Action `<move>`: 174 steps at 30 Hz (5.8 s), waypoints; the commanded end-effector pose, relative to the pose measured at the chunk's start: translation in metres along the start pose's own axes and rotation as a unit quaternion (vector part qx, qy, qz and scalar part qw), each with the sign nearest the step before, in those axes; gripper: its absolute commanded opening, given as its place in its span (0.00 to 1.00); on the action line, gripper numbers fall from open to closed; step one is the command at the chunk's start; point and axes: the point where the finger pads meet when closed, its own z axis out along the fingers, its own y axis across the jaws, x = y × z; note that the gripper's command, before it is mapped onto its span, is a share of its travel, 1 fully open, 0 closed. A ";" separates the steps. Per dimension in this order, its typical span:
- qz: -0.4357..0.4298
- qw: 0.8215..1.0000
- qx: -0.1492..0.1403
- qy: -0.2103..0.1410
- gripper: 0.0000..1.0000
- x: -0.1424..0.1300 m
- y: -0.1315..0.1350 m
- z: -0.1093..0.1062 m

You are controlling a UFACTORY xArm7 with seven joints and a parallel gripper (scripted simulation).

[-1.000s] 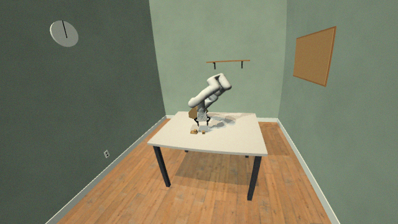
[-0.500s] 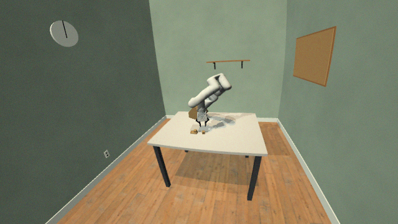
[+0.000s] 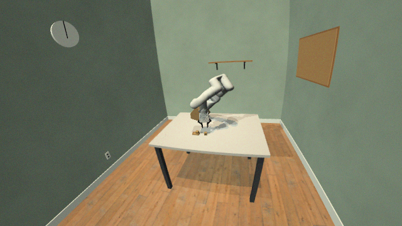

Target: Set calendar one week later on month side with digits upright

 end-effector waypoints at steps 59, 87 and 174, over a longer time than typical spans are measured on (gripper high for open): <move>0.001 1.000 0.001 -0.001 0.47 -0.001 0.000 0.047; 0.001 1.000 0.001 -0.001 0.47 -0.001 0.000 0.049; 0.001 1.000 0.001 -0.001 0.47 -0.001 -0.001 0.062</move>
